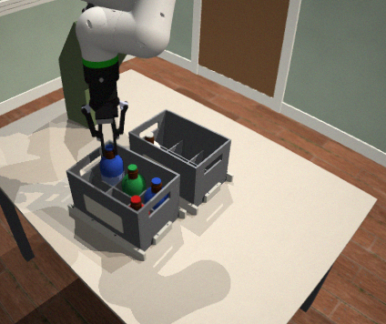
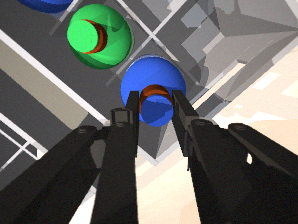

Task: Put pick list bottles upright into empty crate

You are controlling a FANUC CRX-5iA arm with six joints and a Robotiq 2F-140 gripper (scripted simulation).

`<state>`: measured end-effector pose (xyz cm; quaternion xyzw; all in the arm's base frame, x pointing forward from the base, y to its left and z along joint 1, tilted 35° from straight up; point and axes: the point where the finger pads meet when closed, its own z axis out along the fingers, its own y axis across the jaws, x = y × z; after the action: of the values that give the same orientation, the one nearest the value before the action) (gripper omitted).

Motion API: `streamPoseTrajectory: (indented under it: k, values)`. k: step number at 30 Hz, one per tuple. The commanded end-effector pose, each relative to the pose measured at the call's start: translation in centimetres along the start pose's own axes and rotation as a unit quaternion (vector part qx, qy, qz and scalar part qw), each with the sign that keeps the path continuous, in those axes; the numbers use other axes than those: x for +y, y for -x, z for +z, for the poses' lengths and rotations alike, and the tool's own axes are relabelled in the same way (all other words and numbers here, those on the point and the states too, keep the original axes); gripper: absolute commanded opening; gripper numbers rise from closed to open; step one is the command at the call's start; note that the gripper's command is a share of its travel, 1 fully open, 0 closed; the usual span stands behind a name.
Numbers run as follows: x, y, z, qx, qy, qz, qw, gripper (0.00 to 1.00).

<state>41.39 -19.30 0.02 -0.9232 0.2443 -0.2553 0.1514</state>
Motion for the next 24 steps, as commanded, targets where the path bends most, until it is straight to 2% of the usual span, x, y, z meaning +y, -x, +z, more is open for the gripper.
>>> streamPoseTrajectory:
  k: [1,24]
  values:
    - [0.0,0.0,-0.8,0.000,0.000,0.000,1.000,0.10]
    - [0.0,0.0,-4.0,0.000,0.000,0.000,1.000,0.10]
